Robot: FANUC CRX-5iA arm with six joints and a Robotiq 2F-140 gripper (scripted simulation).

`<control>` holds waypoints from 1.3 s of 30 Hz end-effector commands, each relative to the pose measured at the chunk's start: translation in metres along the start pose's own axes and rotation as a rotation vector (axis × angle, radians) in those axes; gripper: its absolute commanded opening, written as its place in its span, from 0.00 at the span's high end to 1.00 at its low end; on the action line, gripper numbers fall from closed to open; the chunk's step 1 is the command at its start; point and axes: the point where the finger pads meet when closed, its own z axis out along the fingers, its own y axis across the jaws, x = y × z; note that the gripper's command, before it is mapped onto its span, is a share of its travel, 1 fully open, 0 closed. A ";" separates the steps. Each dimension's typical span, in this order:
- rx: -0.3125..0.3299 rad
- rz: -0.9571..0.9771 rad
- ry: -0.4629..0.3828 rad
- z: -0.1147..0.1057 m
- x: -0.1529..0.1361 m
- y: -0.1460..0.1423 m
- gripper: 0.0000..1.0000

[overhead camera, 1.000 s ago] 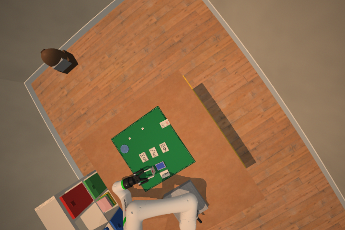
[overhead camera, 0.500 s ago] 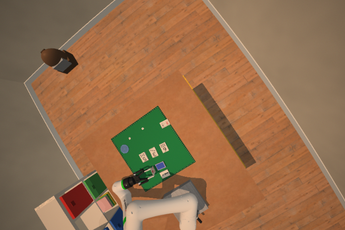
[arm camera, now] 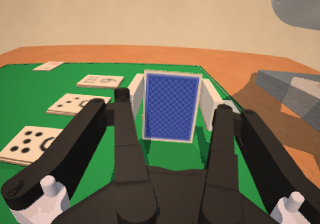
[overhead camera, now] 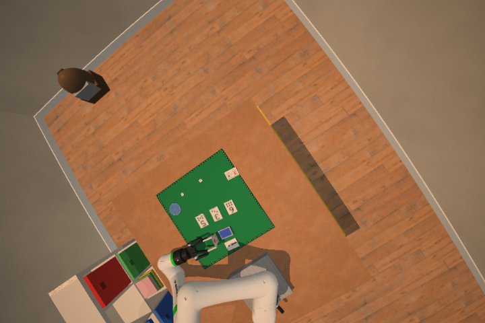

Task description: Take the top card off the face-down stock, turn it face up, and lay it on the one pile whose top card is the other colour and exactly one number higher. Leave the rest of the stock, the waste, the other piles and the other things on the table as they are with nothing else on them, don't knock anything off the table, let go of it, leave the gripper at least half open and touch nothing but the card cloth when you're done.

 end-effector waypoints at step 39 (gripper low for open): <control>0.000 0.000 0.000 -0.005 0.000 0.000 0.57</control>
